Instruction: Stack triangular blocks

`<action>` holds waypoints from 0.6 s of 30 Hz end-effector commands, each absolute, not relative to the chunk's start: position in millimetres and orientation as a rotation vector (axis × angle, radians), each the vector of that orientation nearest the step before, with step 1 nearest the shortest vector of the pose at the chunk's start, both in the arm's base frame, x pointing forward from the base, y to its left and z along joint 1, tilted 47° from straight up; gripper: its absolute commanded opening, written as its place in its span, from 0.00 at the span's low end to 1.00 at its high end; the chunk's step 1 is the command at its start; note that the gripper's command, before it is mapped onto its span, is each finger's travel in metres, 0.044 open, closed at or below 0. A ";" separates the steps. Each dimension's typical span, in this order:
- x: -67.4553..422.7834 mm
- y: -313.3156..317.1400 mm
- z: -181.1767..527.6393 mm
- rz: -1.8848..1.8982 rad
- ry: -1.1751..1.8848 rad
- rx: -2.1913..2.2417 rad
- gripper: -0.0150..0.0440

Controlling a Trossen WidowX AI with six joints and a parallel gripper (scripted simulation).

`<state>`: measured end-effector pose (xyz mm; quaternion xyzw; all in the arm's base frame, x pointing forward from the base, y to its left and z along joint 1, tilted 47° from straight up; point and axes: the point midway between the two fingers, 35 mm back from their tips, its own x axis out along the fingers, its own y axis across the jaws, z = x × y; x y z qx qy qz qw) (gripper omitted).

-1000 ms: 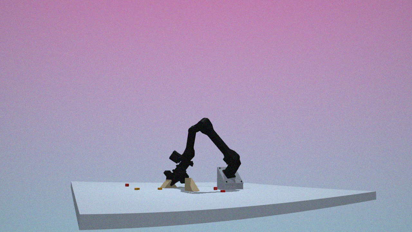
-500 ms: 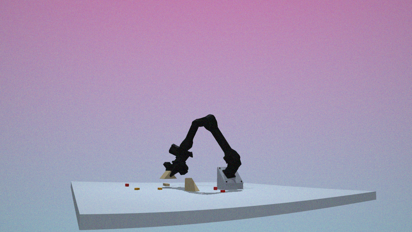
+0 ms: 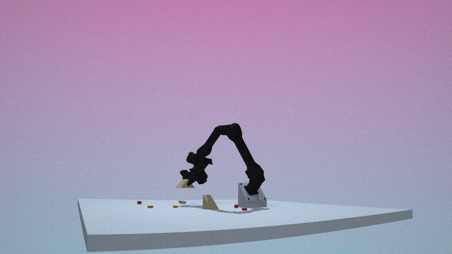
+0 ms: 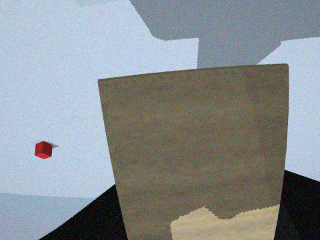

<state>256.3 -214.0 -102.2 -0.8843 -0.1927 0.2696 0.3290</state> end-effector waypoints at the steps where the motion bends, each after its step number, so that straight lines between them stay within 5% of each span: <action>1: 256.8 -217.4 -100.0 0.706 -0.505 -2.325 0.25; 18: 268.1 -216.0 -108.3 0.913 -0.903 -2.641 0.25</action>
